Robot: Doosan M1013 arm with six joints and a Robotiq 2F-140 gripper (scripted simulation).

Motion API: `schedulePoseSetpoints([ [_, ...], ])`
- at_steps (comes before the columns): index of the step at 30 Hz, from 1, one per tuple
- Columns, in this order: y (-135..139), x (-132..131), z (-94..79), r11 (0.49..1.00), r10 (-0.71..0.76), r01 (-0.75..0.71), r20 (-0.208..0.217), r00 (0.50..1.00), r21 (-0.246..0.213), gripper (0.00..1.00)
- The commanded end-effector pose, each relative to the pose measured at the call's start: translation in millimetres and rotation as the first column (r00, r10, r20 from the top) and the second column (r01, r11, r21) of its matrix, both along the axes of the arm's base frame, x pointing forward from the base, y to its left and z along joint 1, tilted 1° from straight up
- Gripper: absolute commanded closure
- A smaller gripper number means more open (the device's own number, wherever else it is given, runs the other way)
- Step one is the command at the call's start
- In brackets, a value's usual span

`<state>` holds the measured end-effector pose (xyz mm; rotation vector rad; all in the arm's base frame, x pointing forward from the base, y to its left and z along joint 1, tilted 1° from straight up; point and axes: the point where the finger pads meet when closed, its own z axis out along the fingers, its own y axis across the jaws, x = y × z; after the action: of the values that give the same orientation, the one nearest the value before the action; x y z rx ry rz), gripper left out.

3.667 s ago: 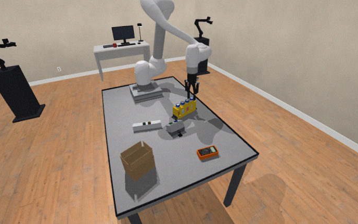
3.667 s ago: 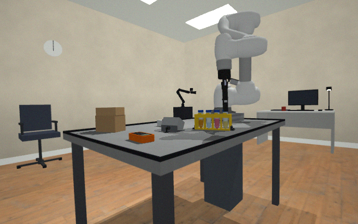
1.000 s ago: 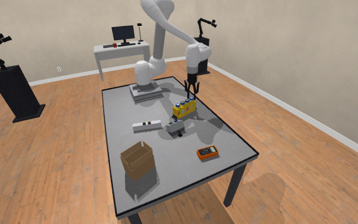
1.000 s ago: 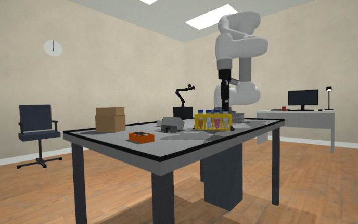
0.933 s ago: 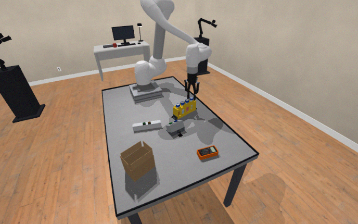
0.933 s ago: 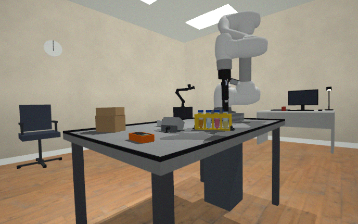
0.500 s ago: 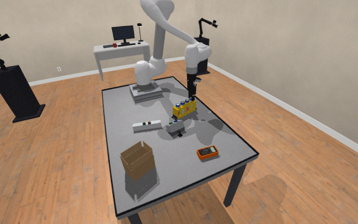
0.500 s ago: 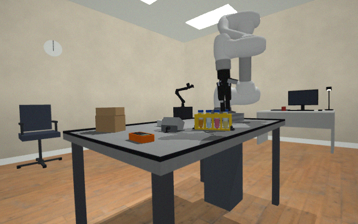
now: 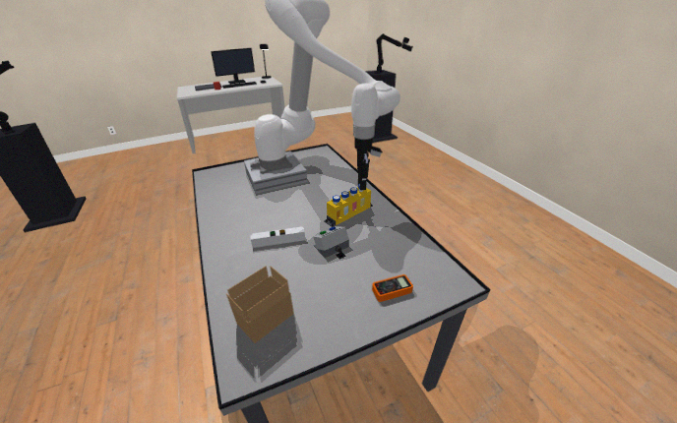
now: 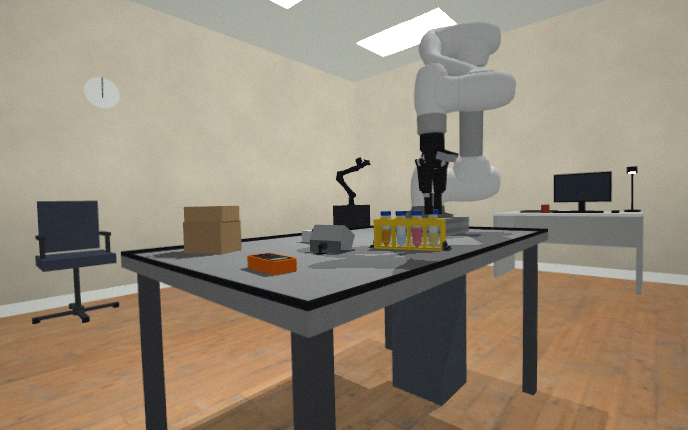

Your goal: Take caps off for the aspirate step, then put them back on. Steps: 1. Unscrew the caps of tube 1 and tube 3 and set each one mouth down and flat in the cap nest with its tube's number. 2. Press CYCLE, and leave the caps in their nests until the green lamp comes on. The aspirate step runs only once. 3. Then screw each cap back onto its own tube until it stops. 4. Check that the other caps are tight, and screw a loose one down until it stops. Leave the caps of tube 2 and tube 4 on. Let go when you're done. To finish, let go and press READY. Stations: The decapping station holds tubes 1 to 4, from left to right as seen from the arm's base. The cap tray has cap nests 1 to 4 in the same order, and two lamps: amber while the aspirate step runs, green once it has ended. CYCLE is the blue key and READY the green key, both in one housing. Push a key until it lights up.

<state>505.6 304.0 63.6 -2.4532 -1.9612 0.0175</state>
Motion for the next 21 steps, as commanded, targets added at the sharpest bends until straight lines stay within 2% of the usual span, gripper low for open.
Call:
schedulePoseSetpoints([
  [1, 0.3, 0.3, 0.6, 1.0, 0.0, 0.0, 0.001, 1.0, 0.001, 0.7],
  [7, 0.3, 0.3, 0.6, 1.0, 0.0, 0.0, 0.001, 1.0, 0.001, 0.7],
  [11, 0.3, 0.3, 0.7, 0.98, 0.198, -0.198, 0.0, 0.98, 0.002, 0.7],
  [14, 0.3, 0.3, 0.8, 0.94, 0.342, -0.342, -0.001, 0.94, 0.004, 0.7],
  [18, 0.3, 0.3, 0.8, 0.853, 0.522, -0.522, -0.001, 0.853, 0.006, 0.7],
  [20, 0.3, 0.3, 0.8, 0.853, 0.522, -0.522, -0.001, 0.853, 0.006, 0.7],
  [21, 0.3, 0.3, 0.9, 0.826, 0.564, -0.564, -0.001, 0.826, 0.006, 0.7],
])
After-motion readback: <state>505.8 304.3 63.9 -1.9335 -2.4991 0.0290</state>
